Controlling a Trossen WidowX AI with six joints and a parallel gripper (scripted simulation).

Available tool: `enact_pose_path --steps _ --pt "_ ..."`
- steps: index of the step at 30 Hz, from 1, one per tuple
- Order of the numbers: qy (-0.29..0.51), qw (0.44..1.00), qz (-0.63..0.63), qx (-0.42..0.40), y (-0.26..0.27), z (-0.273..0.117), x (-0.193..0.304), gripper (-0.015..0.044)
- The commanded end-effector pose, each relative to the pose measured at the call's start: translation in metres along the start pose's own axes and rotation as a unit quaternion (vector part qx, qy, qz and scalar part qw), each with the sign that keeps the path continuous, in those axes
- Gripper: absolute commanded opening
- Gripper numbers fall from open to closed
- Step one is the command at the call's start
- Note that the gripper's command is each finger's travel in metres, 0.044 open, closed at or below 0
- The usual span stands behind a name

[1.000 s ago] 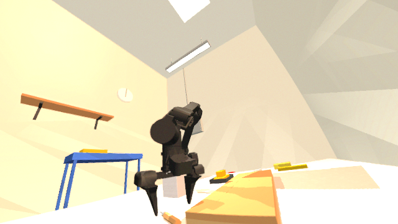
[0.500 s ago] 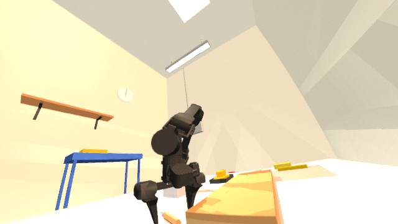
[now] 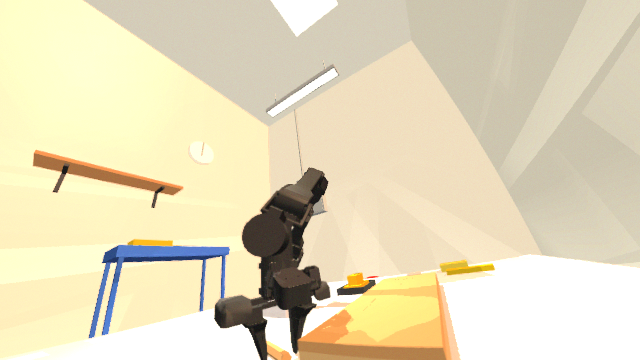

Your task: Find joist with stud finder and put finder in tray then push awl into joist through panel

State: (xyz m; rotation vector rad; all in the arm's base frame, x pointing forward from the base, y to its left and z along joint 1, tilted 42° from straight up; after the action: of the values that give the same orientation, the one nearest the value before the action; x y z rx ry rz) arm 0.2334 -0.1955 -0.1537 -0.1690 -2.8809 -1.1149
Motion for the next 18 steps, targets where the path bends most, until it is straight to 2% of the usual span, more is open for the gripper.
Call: enact_pose_path --steps 1,4,10,11,18 --pt "-0.001 1.0 0.002 -0.001 0.0 0.001 0.0 0.0151" --pt "-0.001 1.0 0.002 -0.001 0.0 0.001 0.0 0.0072" --pt "-0.001 1.0 0.002 -0.001 0.0 0.001 0.0 0.0032" --pt "-0.001 1.0 0.002 -0.001 0.0 -0.001 0.0 0.0006" --pt "-0.001 1.0 0.003 0.001 -0.003 -0.045 -0.001 0.0"
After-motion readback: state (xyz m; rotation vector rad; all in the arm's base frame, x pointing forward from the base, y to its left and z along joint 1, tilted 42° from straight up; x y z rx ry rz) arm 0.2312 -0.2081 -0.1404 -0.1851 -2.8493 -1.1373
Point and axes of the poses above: the point midway between the two fingers, 35 mm back from their tips, its own z axis out along the fingers, its own y axis across the jaws, x = y × z, the point moved 7 cm from there along -z, back along the fingers, and after that the axes turned 14 degrees about -z, right-handed, at the moved point
